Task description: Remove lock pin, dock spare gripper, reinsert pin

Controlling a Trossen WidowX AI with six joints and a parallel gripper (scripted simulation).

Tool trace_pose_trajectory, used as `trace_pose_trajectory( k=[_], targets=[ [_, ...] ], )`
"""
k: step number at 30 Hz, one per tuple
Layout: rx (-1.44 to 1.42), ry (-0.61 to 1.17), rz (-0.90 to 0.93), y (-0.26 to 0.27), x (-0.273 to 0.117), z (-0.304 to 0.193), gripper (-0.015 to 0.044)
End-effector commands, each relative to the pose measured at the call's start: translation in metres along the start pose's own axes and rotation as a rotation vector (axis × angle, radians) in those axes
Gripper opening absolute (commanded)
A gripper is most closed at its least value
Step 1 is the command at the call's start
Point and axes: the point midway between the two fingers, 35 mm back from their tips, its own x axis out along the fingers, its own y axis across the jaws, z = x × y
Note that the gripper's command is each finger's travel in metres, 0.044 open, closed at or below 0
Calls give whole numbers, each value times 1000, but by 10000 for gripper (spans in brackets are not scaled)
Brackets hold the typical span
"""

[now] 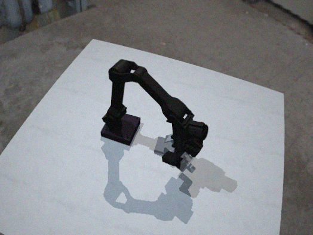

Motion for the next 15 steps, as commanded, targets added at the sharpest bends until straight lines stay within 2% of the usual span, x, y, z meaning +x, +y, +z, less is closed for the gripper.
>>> trace_pose_trajectory(
  k=[1, 15],
  targets=[
    [-21, 4, -26, 4, -6, -4, 0],
    [-146, 81, -117, 19, -13, -35, 0]
  ],
)
